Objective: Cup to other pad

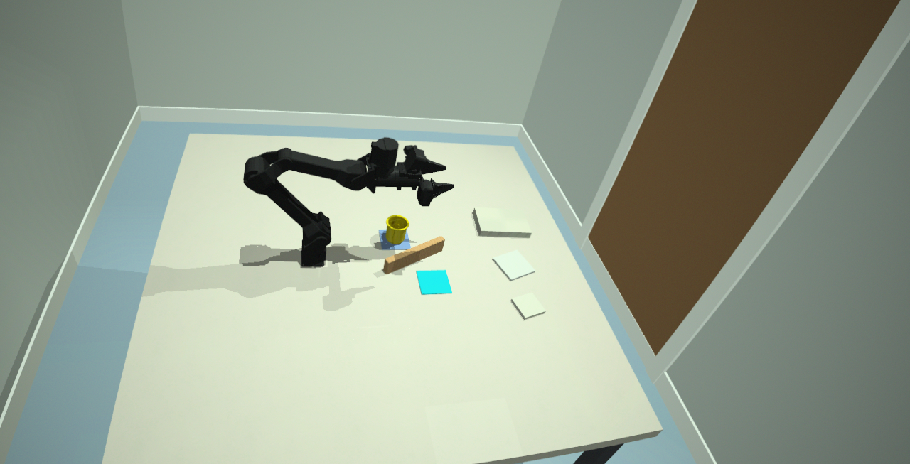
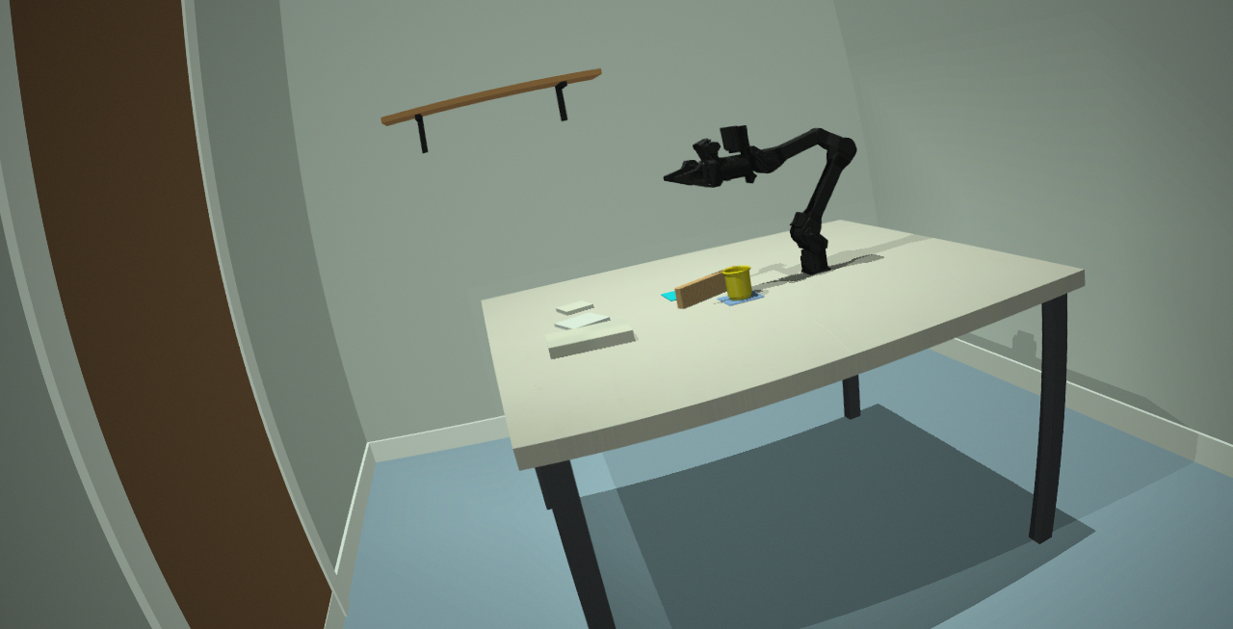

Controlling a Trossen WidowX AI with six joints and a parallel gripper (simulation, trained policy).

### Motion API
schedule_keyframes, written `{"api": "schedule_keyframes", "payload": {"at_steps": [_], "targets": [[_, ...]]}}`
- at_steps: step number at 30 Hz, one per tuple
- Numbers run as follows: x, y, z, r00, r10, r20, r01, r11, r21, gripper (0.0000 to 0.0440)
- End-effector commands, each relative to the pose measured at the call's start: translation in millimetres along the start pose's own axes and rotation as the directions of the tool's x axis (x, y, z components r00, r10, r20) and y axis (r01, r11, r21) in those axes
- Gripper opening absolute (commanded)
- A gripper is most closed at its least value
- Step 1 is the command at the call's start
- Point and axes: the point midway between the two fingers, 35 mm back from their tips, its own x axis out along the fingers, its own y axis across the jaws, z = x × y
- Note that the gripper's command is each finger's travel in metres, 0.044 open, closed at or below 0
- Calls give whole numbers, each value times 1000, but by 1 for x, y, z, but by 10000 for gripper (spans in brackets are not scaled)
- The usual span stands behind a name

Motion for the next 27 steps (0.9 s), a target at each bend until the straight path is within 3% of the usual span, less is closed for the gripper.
{"api": "schedule_keyframes", "payload": {"at_steps": [1, 11, 13, 19, 27], "targets": [[0, 1, 1, 1000, 3, -1, -3, 1000, 1, 374], [-5, 6, 2, 999, 22, -49, -20, 999, 37, 112], [-5, 7, 1, 998, 25, -65, -22, 999, 50, 81], [-6, 12, 1, 992, 45, -117, -33, 994, 106, 80], [-6, 21, 4, 979, 76, -190, -37, 980, 198, 122]]}}
